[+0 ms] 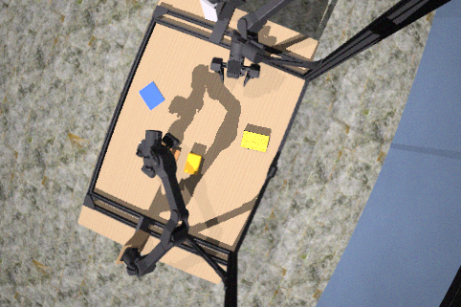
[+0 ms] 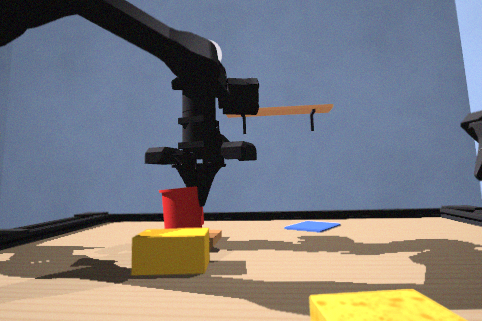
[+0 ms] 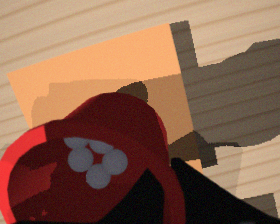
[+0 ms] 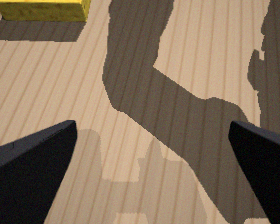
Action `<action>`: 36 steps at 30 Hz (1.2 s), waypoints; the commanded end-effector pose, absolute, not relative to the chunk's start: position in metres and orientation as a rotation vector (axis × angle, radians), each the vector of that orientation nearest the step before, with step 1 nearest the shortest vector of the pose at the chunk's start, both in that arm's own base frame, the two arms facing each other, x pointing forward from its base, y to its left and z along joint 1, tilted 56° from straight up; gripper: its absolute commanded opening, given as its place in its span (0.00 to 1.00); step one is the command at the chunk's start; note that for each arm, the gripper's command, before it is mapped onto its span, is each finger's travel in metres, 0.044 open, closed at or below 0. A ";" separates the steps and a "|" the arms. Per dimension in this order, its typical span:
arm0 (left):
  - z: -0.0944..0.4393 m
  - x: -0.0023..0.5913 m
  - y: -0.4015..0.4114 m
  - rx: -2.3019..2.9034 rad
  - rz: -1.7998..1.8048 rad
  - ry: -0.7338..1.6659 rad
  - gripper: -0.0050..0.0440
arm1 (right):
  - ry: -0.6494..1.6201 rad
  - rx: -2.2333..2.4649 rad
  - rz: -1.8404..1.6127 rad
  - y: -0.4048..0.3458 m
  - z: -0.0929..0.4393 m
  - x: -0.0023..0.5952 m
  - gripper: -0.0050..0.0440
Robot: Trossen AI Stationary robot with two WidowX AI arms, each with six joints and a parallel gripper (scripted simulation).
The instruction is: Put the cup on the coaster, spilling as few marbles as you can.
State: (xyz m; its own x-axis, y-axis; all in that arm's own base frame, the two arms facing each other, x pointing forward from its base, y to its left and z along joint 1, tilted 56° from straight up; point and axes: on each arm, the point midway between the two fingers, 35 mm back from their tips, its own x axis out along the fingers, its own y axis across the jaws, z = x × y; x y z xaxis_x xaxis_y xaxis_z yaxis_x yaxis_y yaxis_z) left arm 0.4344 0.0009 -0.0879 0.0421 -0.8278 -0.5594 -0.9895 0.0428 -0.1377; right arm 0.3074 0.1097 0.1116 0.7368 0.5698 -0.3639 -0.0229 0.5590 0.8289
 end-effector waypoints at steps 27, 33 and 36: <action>-0.095 0.436 -0.006 -1.870 0.429 1.808 0.10 | 0.667 0.924 0.383 0.110 0.112 0.308 0.92; -0.095 0.436 -0.006 -1.870 0.429 1.808 0.10 | 0.667 0.924 0.383 0.110 0.112 0.308 0.92; -0.095 0.436 -0.006 -1.870 0.429 1.808 0.20 | 0.667 0.924 0.383 0.110 0.112 0.308 0.92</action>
State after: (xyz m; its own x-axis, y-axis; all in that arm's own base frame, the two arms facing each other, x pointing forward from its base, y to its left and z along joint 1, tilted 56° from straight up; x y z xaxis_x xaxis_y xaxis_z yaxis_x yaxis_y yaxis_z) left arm 0.4361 -0.0059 -0.0952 0.0692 -0.8342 -0.5471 -0.9912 0.0044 -0.1322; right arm 0.3074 0.1097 0.1116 0.7368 0.5698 -0.3639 -0.0229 0.5589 0.8289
